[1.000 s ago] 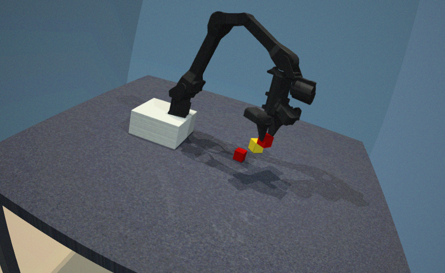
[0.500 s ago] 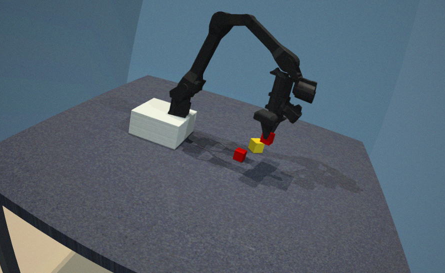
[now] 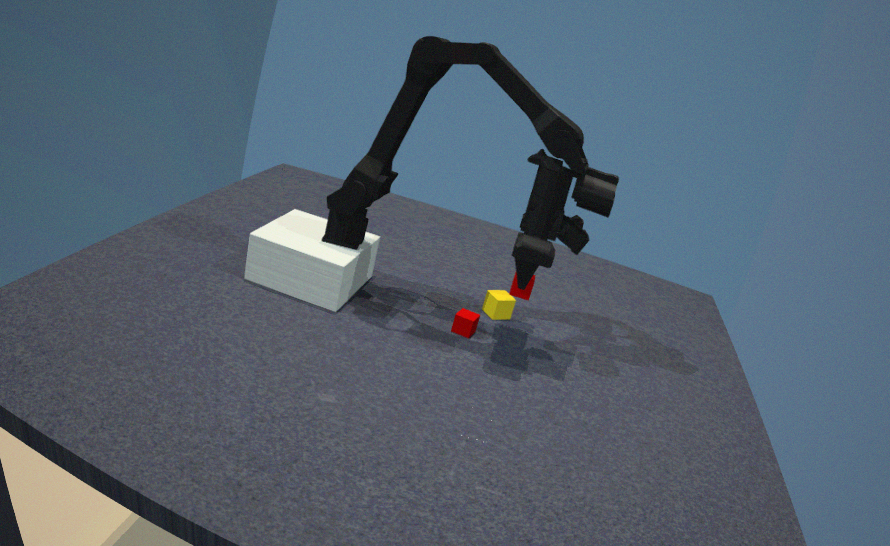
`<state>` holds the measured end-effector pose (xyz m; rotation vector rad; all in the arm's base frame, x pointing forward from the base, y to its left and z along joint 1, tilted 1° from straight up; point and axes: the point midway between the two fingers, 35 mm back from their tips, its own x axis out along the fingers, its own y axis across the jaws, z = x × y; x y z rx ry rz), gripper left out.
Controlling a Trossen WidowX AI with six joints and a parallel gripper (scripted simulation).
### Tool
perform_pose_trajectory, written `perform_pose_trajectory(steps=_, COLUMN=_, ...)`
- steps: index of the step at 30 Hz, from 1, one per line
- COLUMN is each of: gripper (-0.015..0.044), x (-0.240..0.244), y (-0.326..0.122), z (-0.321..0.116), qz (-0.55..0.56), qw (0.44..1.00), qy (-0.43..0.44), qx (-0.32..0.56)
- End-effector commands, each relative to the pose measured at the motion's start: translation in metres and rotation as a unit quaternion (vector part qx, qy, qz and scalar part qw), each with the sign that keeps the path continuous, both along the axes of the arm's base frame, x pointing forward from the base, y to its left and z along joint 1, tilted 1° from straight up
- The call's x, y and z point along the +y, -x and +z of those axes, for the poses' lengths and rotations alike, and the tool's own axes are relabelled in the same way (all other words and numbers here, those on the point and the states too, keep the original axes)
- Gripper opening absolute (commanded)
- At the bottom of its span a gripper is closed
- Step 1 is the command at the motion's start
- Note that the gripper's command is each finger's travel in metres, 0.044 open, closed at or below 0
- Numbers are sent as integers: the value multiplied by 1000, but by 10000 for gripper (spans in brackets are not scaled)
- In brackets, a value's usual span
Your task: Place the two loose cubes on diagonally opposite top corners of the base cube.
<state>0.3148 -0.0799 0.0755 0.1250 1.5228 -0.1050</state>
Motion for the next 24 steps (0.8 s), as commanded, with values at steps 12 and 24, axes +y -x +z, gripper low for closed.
perform_pose_trajectory(steps=12, gripper=105, x=33, y=-3, z=-7, qz=170, qw=985, qy=5, qx=-1)
perform_pose_trajectory(steps=24, gripper=105, x=58, y=-4, z=-11, qz=302, qw=953, qy=12, qx=-3)
